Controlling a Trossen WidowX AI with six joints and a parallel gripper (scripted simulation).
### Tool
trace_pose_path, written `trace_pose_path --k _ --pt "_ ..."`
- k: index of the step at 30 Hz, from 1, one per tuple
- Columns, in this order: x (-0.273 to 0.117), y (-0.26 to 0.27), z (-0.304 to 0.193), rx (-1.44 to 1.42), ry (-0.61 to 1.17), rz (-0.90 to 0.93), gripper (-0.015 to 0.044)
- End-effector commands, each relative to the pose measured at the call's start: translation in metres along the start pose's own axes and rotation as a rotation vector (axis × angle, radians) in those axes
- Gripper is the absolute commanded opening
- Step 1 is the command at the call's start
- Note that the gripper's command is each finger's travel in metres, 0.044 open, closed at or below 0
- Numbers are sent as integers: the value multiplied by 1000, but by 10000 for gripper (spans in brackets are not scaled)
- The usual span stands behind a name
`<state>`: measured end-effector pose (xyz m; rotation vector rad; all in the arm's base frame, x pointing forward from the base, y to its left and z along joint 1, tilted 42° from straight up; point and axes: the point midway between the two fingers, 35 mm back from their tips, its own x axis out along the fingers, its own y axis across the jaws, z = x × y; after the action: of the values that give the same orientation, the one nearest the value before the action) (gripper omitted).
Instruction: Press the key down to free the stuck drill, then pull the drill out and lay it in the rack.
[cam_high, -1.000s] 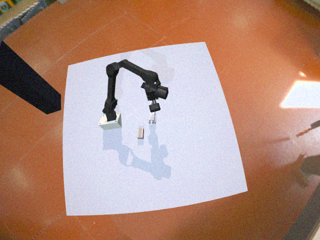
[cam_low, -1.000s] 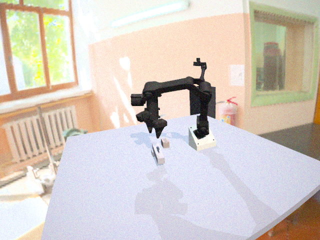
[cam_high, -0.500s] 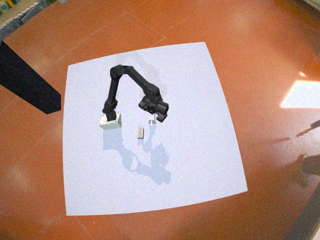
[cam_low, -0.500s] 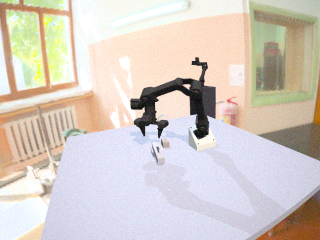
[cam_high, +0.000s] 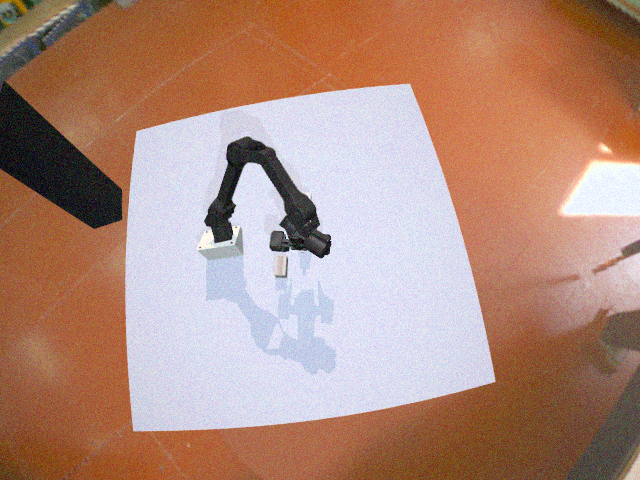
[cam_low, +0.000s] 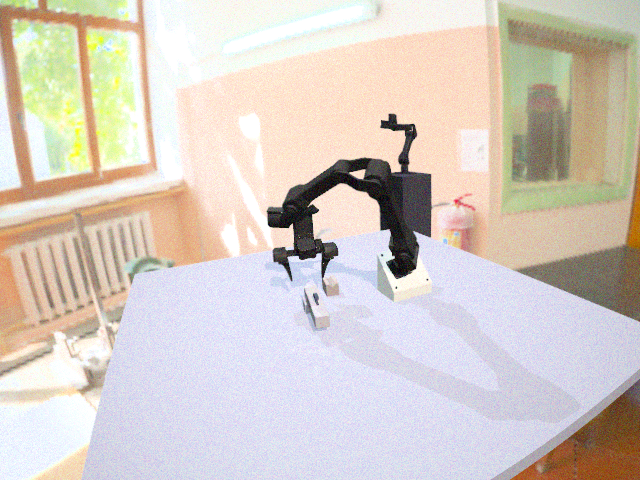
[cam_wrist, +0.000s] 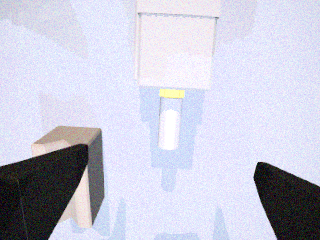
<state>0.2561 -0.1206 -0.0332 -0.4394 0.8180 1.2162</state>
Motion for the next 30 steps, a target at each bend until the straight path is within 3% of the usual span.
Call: trace_pose_path --k 1,30 --pt "4 2 -4 -50 4 4 440" --pt "31 1 3 -49 3 4 440"
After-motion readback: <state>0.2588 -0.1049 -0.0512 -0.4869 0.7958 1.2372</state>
